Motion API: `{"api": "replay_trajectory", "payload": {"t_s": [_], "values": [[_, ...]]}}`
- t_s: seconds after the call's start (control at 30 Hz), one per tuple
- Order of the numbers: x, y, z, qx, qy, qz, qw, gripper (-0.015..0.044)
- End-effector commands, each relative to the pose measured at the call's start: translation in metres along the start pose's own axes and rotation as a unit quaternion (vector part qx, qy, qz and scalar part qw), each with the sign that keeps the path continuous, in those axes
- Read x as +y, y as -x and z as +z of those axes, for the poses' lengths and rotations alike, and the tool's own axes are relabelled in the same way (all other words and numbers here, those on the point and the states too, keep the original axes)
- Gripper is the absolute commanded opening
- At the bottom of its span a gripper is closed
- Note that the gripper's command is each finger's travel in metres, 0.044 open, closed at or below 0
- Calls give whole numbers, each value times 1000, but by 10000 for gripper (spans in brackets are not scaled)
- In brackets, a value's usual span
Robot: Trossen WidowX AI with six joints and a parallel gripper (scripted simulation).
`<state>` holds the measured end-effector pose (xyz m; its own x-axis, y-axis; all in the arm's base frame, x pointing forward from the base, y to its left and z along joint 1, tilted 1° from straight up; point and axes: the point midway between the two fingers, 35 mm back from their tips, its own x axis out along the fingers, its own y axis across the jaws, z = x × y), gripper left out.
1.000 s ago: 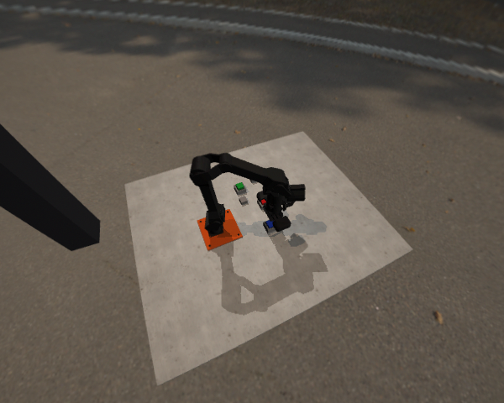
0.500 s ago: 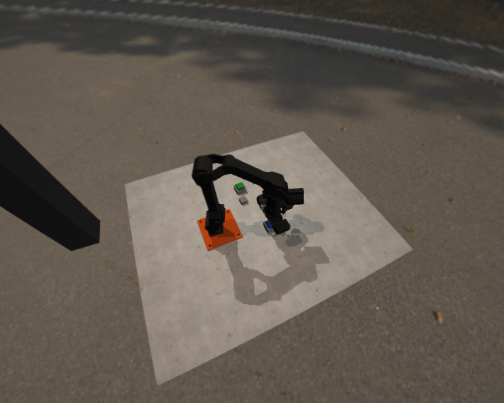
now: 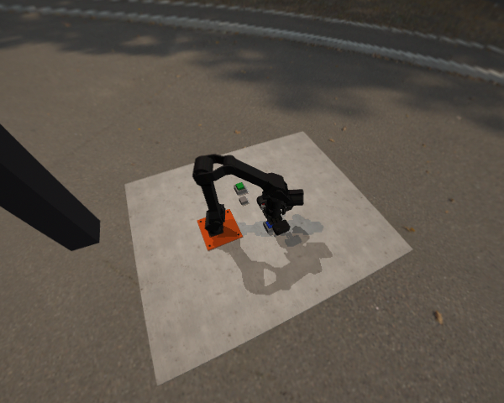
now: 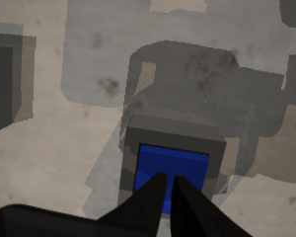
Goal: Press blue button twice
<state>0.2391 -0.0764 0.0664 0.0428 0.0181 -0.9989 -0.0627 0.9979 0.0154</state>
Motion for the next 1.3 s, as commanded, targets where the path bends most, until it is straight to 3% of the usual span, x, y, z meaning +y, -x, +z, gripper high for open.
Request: {"api": "replay_trajectory", "payload": {"t_s": [0.0,0.17,0.3,0.4,0.5,0.87,1.27], "values": [[0,-1,-1,3,1,-2,1000,20],[0,-1,-1,3,1,-2,1000,20],[0,30,-1,3,1,-2,1000,20],[0,32,-1,3,1,-2,1000,20],[16,36,9,3,4,-1,1000,99],[156,65,44,3,24,1,1000,388],[290,99,9,3,1,14,1000,400]]}}
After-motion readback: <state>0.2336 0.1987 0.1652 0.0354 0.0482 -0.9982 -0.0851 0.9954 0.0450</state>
